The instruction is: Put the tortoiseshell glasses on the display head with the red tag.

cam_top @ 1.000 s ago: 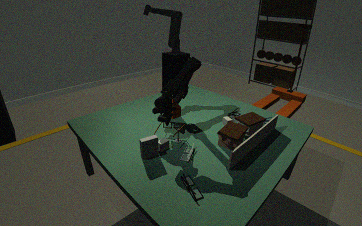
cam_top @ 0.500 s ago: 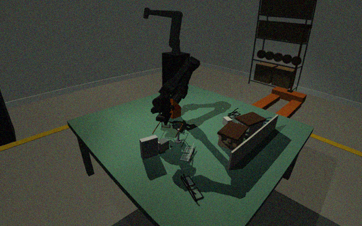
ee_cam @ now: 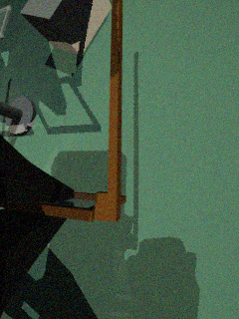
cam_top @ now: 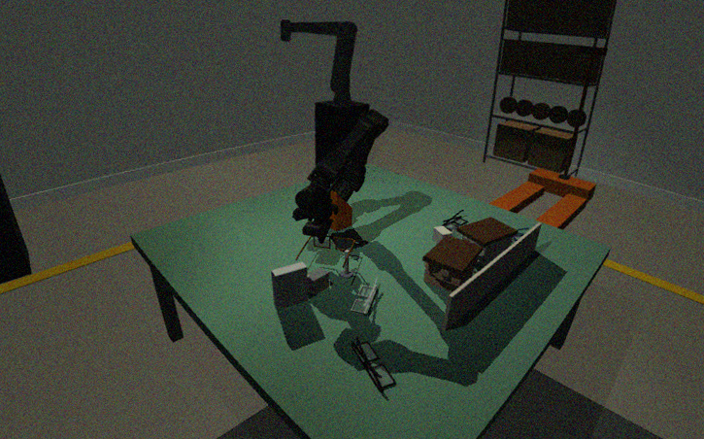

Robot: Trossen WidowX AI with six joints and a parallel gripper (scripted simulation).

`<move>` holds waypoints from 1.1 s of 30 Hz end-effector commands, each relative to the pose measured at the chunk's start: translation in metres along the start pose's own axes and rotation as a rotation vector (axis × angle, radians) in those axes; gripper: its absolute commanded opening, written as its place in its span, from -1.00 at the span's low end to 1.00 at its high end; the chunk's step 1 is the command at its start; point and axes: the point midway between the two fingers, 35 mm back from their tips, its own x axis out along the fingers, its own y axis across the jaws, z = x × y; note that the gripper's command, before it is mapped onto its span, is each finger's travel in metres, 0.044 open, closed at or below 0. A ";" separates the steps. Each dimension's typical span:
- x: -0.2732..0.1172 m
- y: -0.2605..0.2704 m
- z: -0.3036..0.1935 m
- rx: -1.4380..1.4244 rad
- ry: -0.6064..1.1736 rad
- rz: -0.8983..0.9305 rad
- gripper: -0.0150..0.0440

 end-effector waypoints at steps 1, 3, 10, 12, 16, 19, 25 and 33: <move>0.000 0.000 0.000 -0.001 -0.004 0.001 -0.49; 0.000 0.000 0.000 -0.001 -0.004 0.001 -0.49; 0.000 0.000 -0.003 -0.001 -0.004 0.001 -0.49; 0.000 0.000 -0.004 -0.001 -0.004 0.001 -0.49; -0.001 0.000 -0.007 -0.001 -0.004 0.001 -0.49; -0.011 0.001 -0.008 -0.001 -0.004 0.001 -0.49; -0.050 0.001 -0.011 -0.001 -0.005 0.002 -0.49; -0.065 -0.001 -0.017 -0.006 -0.006 0.017 -0.49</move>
